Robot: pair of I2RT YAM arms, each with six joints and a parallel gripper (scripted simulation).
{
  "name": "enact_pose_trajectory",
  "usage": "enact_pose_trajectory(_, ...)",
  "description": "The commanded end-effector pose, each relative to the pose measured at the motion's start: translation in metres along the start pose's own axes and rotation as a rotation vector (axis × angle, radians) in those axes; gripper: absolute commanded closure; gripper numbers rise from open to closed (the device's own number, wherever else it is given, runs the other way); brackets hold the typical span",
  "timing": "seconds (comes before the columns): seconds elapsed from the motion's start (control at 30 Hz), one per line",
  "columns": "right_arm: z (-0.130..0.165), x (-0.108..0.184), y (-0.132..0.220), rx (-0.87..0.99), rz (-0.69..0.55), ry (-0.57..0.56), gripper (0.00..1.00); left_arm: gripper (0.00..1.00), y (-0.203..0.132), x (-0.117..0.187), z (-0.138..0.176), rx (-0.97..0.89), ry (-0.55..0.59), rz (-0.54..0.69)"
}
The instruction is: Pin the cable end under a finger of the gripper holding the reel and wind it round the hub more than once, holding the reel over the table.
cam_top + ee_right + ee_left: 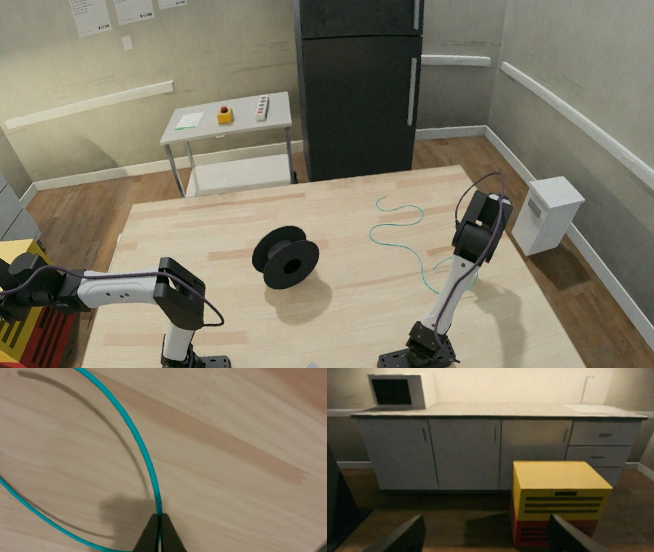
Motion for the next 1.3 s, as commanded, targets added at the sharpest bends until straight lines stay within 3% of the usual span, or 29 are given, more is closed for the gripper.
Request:
enact_pose_trajectory(0.0,-0.003,0.020,-0.006,0.137,0.064,-0.069,1.00,0.25,0.003,0.010,-0.033,0.009,-0.092,-0.011)
enact_pose_trajectory(0.17,-0.003,0.039,-0.006,0.315,0.113,-0.131,1.00,0.25,0.003,0.010,-0.033,0.009,-0.092,-0.011)
enact_pose_trajectory(0.27,-0.003,0.035,-0.004,0.352,0.104,-0.143,1.00,0.25,0.003,0.010,-0.033,0.009,-0.092,-0.011)
enact_pose_trajectory(0.43,-0.008,0.075,-0.010,0.562,0.200,-0.218,1.00,0.25,0.003,0.010,-0.033,0.009,-0.092,-0.011)
enact_pose_trajectory(0.53,-0.008,0.084,-0.009,0.684,0.217,-0.264,1.00,0.25,0.003,0.010,-0.033,0.009,-0.092,-0.011)
enact_pose_trajectory(0.73,-0.009,0.114,-0.005,0.639,0.233,-0.385,1.00,0.25,0.003,0.010,-0.033,0.009,-0.092,-0.011)
enact_pose_trajectory(0.87,-0.009,0.108,-0.004,0.616,0.193,-0.428,1.00,0.25,0.003,0.010,-0.033,0.009,-0.092,-0.011)
enact_pose_trajectory(1.27,-0.008,0.142,-0.001,0.510,0.115,-0.601,1.00,0.25,0.003,0.010,-0.033,0.009,-0.092,-0.011)
Point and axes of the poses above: on each arm, the point where the finger pads meet when closed, its own x axis back along the fingers, its own y axis across the jaws, z = x × y, the point moved 1 cm from there along x, back along the fingers, and after that the axes turned 2 degrees about -x, right-handed, at the moved point
